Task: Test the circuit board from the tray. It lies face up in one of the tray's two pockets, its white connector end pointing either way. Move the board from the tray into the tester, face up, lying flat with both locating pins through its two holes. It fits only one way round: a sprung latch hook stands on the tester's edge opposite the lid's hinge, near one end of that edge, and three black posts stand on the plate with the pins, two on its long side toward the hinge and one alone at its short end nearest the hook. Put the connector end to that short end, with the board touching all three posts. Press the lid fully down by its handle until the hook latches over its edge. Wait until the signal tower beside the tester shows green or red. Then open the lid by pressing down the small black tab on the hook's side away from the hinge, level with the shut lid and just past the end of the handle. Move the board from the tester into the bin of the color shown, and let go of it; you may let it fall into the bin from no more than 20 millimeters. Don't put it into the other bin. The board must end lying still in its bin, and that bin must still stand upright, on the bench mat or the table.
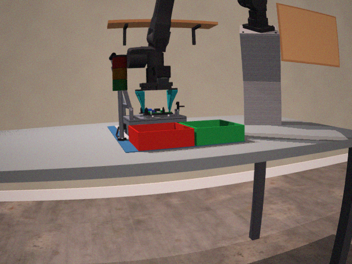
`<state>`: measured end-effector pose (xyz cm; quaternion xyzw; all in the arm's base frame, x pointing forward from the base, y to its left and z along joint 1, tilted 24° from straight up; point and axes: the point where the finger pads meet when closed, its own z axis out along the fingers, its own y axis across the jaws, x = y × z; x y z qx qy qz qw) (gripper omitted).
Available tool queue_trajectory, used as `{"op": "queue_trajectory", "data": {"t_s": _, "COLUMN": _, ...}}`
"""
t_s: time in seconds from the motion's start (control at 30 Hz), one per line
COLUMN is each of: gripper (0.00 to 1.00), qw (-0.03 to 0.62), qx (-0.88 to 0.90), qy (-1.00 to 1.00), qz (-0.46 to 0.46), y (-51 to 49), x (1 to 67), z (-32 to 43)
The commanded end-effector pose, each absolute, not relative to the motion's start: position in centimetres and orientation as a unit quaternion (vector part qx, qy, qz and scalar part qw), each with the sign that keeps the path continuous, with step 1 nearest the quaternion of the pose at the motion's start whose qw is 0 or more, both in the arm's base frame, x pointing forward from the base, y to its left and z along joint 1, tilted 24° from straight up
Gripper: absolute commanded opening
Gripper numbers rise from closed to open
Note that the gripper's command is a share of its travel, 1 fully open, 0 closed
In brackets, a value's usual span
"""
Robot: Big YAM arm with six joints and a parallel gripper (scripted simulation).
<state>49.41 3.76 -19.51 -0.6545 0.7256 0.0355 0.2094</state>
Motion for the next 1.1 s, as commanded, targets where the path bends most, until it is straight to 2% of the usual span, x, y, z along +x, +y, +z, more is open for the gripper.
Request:
{"op": "queue_trajectory", "data": {"t_s": 0.0, "gripper": 0.92, "qw": 0.211, "qx": -0.654, "qy": 0.725, "qz": 0.034, "y": 4.0, "x": 49.7, "z": -20.0}}
{"op": "queue_trajectory", "data": {"t_s": 0.33, "gripper": 0.92, "qw": 0.207, "qx": -0.653, "qy": 0.727, "qz": 0.038, "y": 3.7, "x": 49.2, "z": -19.9}}
{"op": "queue_trajectory", "data": {"t_s": 0.7, "gripper": 0.92, "qw": 0.215, "qx": -0.652, "qy": 0.727, "qz": 0.029, "y": 1.7, "x": 48.8, "z": -15.2}}
{"op": "queue_trajectory", "data": {"t_s": 1.07, "gripper": 0.92, "qw": 0.215, "qx": -0.652, "qy": 0.727, "qz": 0.028, "y": -1.5, "x": 46.0, "z": -6.1}}
